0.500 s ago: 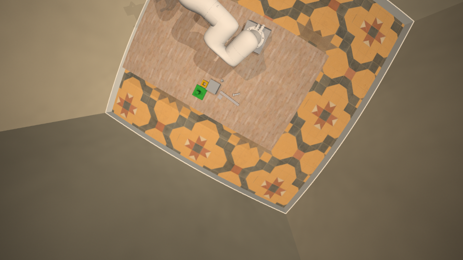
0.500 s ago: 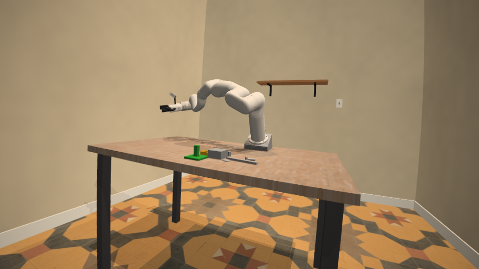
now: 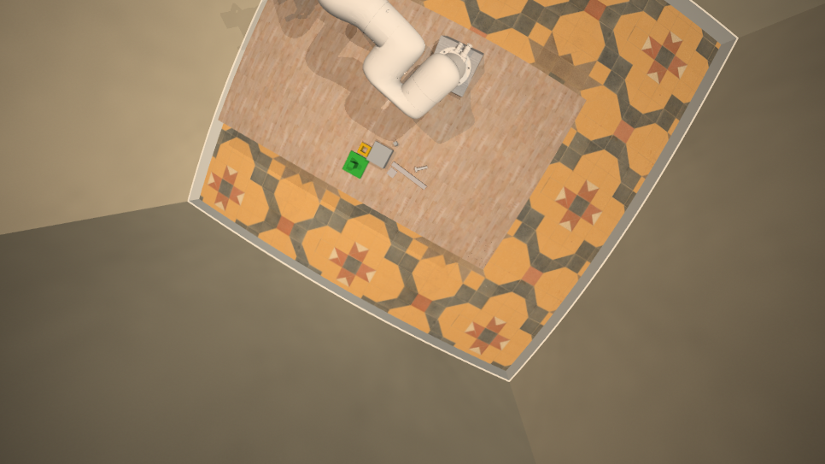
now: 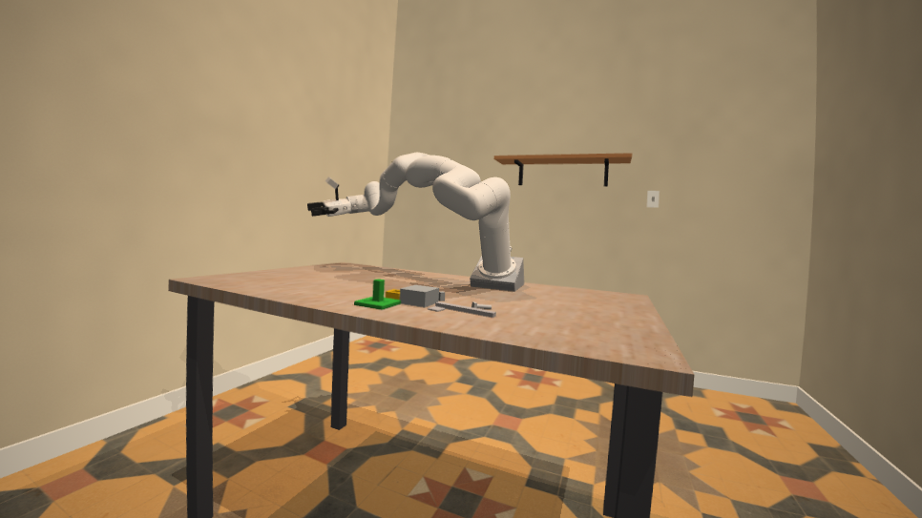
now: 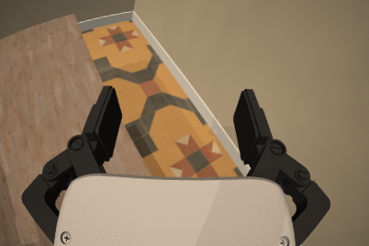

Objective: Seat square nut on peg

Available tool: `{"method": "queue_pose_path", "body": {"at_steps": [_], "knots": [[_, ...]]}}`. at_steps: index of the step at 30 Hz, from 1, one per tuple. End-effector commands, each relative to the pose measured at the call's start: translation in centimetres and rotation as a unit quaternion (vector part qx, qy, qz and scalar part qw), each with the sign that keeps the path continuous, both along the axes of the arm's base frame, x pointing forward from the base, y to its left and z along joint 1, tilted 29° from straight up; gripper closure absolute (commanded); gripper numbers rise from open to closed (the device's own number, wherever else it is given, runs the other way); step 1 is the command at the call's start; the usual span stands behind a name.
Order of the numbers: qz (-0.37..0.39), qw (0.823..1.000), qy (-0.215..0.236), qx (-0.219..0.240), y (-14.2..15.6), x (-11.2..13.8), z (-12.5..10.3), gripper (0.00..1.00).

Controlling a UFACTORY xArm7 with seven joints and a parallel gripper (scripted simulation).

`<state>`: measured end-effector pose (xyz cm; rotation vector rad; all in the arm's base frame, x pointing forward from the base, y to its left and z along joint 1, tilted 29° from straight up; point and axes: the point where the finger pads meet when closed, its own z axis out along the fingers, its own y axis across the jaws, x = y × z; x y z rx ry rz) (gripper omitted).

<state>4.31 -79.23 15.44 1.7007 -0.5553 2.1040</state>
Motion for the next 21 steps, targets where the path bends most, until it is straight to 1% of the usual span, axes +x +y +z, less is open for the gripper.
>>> {"method": "queue_pose_path", "body": {"at_steps": [1,2,3,11,17,19,21], "knots": [[-0.001,1.000,0.001,-0.003,-0.1,-0.2,0.3,0.00],[-0.001,1.000,0.001,-0.003,-0.1,-0.2,0.3,0.00],[-0.001,1.000,0.001,-0.003,-0.1,-0.2,0.3,0.40],[0.004,1.000,-0.002,0.003,0.0,0.3,0.8,0.40],[0.021,0.999,-0.010,0.022,0.2,1.9,2.4,0.40],[0.021,0.999,-0.010,0.022,0.2,1.9,2.4,0.40],[0.030,0.999,-0.015,0.031,0.4,2.8,3.2,0.40]]}}
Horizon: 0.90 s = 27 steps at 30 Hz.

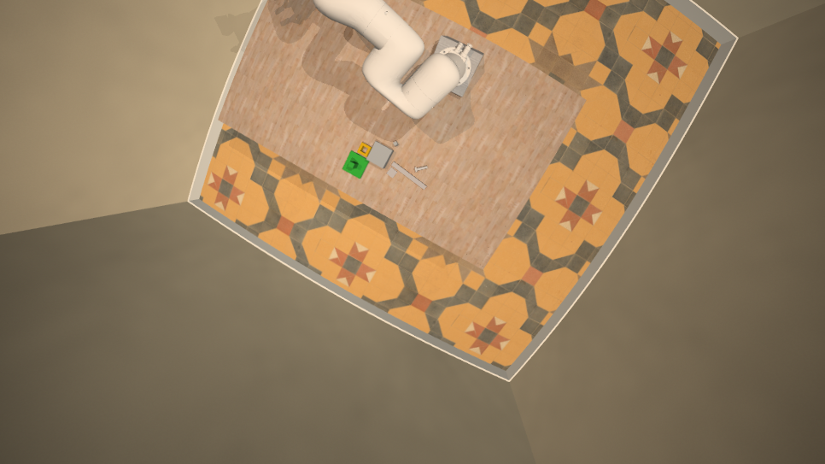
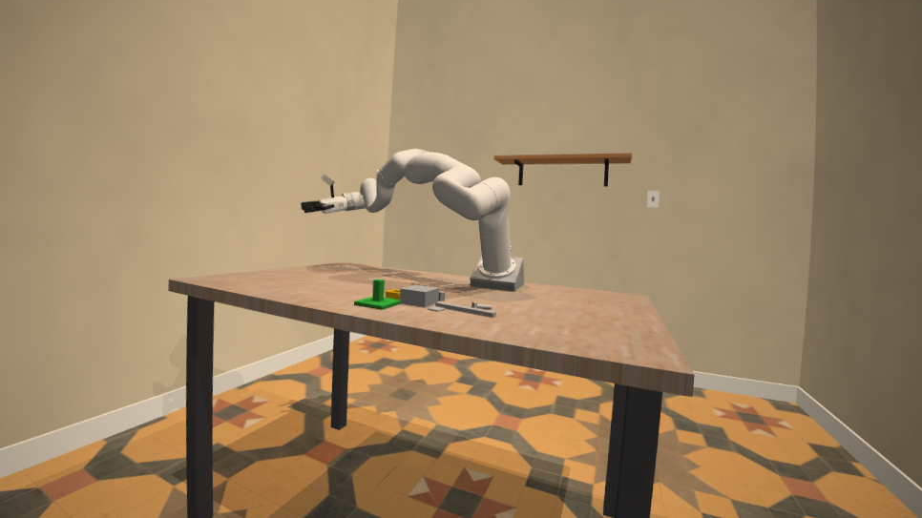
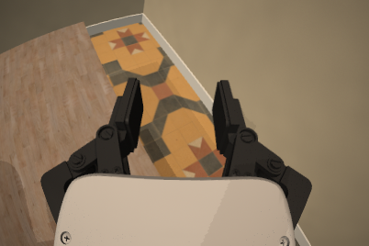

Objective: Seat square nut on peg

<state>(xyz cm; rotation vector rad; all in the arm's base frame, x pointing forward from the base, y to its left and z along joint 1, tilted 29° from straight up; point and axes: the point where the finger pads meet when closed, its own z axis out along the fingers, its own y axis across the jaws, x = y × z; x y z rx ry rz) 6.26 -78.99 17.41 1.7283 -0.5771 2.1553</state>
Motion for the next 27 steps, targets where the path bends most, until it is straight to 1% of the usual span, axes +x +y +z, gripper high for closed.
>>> {"method": "queue_pose_path", "body": {"at_steps": [1,7,13,15,16,19,23,27], "knots": [[0.014,1.000,-0.007,0.017,0.3,1.4,1.7,0.40],[0.056,0.996,-0.022,0.063,1.5,5.5,5.4,0.40],[0.115,0.984,-0.034,0.130,4.3,11.4,10.2,0.40],[0.115,0.984,-0.034,0.130,4.3,11.4,10.2,0.40],[0.126,0.981,-0.034,0.143,5.0,12.6,11.1,0.40],[0.160,0.969,-0.034,0.185,7.5,16.2,13.7,0.40],[0.206,0.946,-0.024,0.248,10.3,19.3,15.5,0.40],[0.247,0.916,-0.002,0.315,13.8,22.5,17.3,0.40]]}}
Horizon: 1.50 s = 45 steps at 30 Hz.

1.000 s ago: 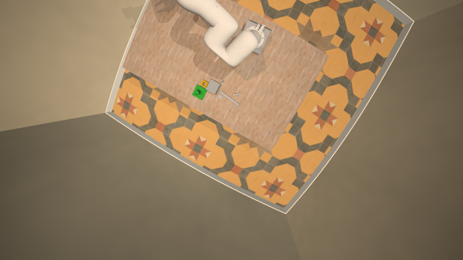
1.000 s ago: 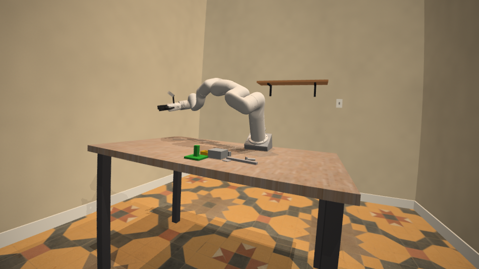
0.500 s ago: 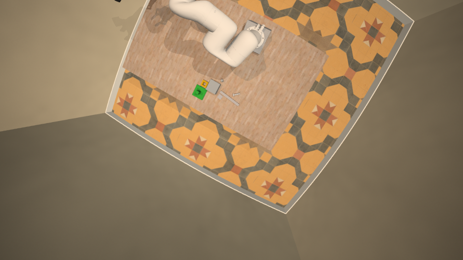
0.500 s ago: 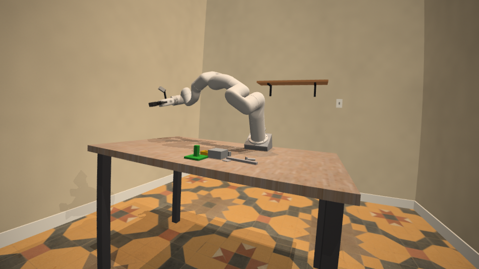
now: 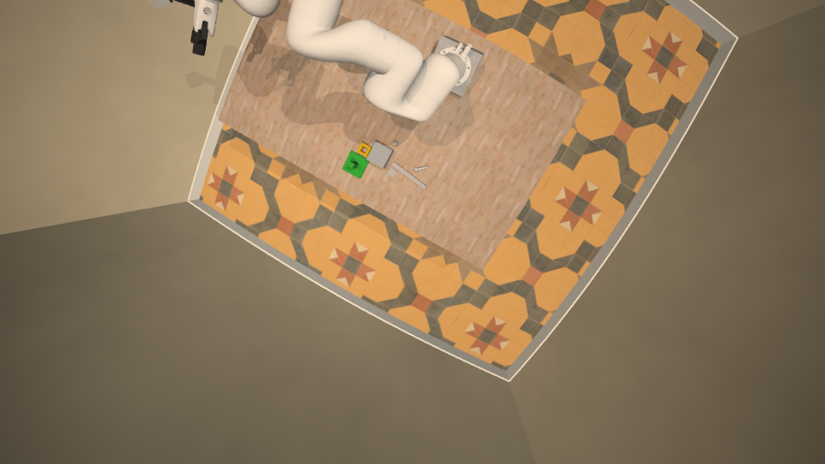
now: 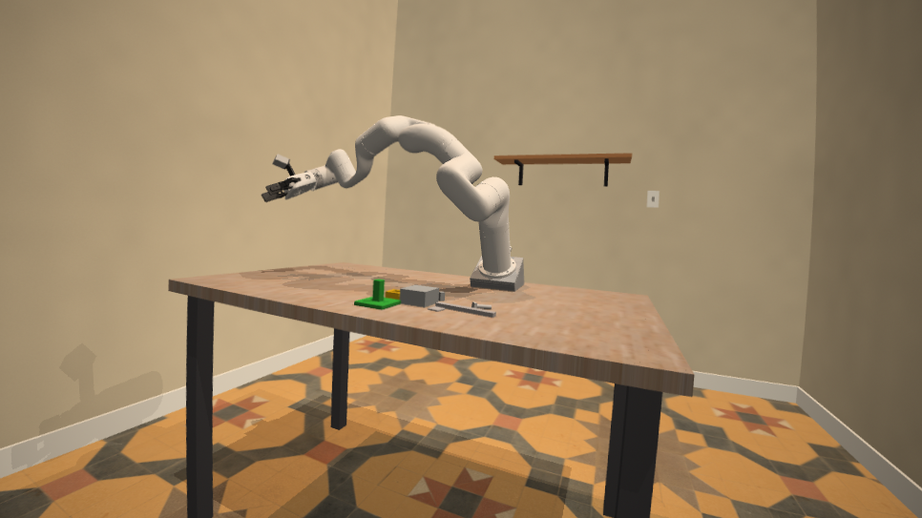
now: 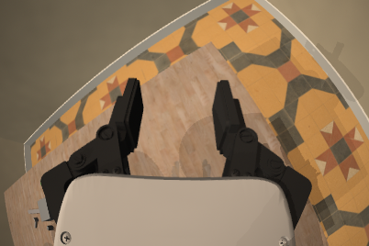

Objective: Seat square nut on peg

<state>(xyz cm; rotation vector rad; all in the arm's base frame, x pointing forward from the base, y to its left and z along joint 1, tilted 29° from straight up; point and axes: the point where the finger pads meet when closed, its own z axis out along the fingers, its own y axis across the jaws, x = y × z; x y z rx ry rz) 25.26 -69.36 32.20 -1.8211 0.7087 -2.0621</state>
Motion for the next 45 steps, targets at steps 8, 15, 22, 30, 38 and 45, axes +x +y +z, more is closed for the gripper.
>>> {"method": "queue_pose_path", "body": {"at_steps": [8,15,22,30,38,45], "knots": [[0.119,0.973,0.093,0.177,11.3,8.6,4.7,0.40],[0.152,0.928,0.198,0.277,18.9,12.0,5.0,0.40],[0.140,0.890,0.278,0.333,24.3,13.4,4.3,0.40],[0.072,0.834,0.382,0.392,34.7,14.8,1.9,0.40],[-0.006,0.796,0.435,0.420,42.0,14.0,-1.2,0.40],[-0.064,0.775,0.455,0.433,49.2,12.4,-4.9,0.40]]}}
